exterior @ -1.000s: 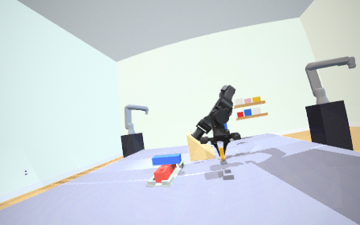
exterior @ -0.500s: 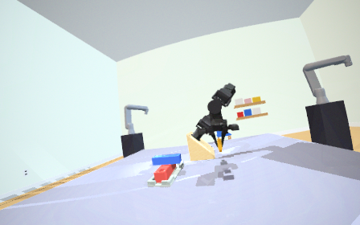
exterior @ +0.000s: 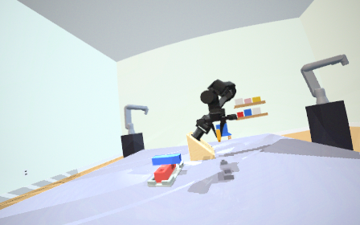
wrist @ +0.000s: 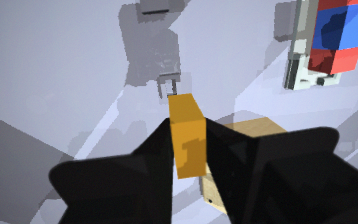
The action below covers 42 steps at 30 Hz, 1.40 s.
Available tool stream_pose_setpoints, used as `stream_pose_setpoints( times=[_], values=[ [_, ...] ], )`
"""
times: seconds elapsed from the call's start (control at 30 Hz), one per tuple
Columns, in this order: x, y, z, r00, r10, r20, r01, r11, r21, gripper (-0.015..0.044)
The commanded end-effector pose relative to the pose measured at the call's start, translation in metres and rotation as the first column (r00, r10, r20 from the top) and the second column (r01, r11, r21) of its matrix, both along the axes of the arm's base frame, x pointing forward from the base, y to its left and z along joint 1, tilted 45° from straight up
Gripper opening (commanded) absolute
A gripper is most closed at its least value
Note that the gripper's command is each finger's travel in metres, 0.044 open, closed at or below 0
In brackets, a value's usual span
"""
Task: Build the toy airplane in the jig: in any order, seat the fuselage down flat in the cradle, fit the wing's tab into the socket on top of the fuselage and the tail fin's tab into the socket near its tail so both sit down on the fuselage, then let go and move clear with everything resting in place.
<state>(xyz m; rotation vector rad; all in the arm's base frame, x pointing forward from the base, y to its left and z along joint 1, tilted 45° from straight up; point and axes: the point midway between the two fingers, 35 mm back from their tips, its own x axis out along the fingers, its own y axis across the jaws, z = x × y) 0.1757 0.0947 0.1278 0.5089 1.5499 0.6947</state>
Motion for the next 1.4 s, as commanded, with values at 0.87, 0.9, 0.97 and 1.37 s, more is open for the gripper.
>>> stream_pose_setpoints(
  times=[0.87, 0.9, 0.97, 1.37],
  values=[
    [0.041, -0.034, 0.003, 1.000, 0.000, 0.015, 0.000, 1.000, 0.008, 0.0000],
    [0.044, -0.035, 0.002, 1.000, 0.000, 0.016, 0.000, 1.000, 0.008, 0.0000],
    [0.048, -0.037, -0.001, 1.000, 0.001, 0.017, -0.002, 1.000, 0.007, 0.0000],
    [0.074, -0.050, -0.017, 1.000, 0.008, 0.025, -0.008, 1.000, 0.006, 0.0000]
  ],
)
